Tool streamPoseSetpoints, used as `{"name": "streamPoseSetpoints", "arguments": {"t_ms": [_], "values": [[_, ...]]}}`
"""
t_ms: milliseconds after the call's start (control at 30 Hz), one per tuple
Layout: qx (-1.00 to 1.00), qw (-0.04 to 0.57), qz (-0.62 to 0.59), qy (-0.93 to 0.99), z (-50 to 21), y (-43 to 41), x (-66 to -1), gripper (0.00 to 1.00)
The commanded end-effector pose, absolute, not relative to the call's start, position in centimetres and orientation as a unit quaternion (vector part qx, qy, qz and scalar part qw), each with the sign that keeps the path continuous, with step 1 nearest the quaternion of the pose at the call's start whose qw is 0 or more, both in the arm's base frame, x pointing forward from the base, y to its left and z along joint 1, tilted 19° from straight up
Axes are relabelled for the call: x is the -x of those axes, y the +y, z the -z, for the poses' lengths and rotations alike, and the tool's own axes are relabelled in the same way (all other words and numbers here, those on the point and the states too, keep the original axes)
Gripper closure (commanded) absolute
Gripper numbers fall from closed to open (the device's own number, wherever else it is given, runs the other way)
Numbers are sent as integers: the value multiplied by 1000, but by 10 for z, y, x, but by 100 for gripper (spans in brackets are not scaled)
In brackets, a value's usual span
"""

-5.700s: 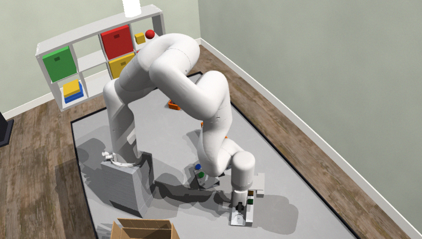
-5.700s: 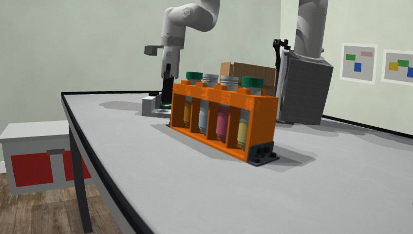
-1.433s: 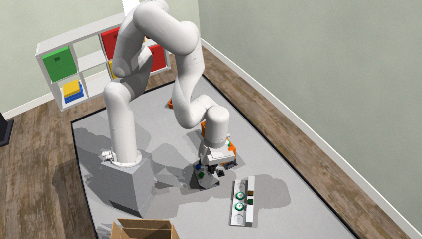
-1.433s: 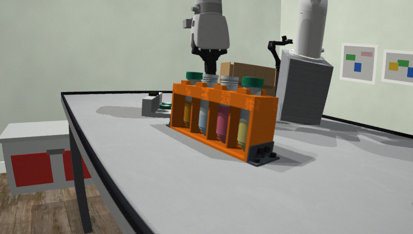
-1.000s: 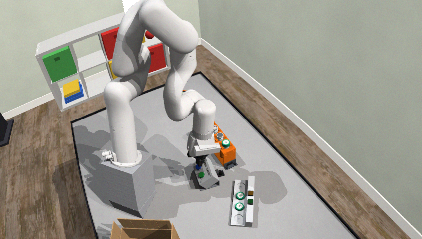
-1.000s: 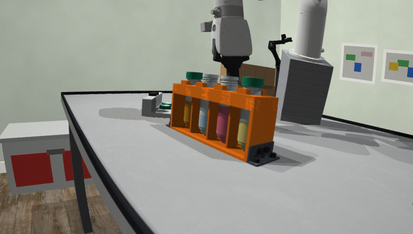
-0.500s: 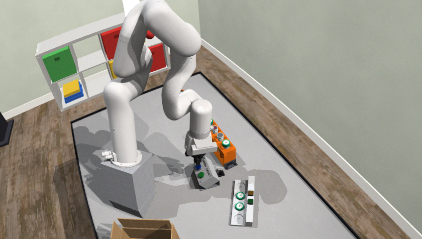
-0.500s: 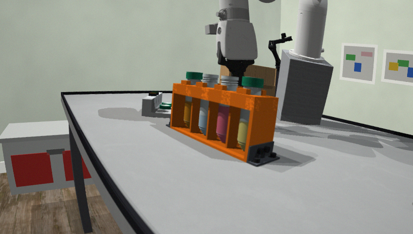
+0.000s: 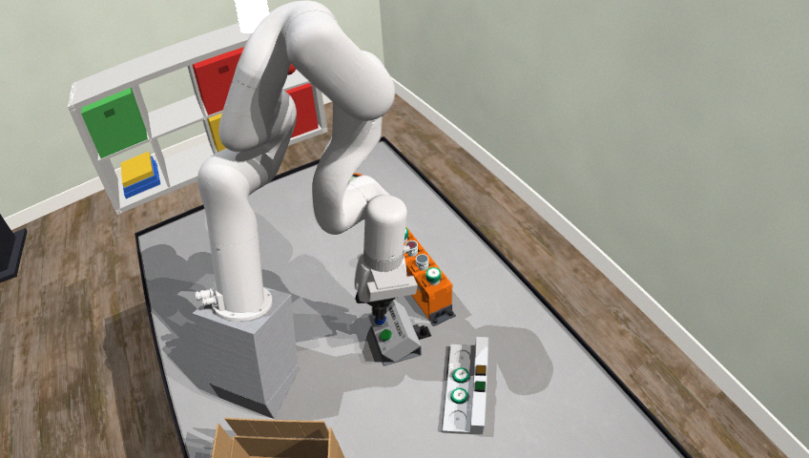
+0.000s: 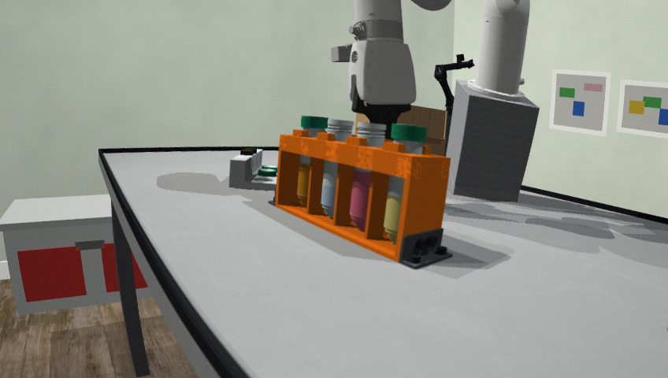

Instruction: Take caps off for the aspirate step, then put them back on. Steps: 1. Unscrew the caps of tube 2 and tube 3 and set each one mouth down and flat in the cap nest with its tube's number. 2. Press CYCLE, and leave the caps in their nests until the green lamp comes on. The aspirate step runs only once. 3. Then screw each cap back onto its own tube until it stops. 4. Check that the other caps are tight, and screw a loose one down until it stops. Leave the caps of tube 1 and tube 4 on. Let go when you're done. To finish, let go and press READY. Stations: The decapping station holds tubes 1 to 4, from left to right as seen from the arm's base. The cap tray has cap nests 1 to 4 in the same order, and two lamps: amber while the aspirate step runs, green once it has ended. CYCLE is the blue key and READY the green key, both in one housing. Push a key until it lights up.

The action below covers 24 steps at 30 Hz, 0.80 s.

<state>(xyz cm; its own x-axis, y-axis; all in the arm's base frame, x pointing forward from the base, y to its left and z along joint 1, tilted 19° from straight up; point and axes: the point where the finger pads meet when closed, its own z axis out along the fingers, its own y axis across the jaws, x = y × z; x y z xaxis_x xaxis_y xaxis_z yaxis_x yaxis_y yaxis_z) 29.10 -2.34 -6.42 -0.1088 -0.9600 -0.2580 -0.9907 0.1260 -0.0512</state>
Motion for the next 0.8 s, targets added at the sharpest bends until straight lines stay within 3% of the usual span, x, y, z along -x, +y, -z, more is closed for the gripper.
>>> {"name": "streamPoseSetpoints", "arguments": {"t_ms": [0,767], "values": [[657,115,-66,742,64,-24,-292,100],[657,115,-66,742,70,-23,-293,100]]}}
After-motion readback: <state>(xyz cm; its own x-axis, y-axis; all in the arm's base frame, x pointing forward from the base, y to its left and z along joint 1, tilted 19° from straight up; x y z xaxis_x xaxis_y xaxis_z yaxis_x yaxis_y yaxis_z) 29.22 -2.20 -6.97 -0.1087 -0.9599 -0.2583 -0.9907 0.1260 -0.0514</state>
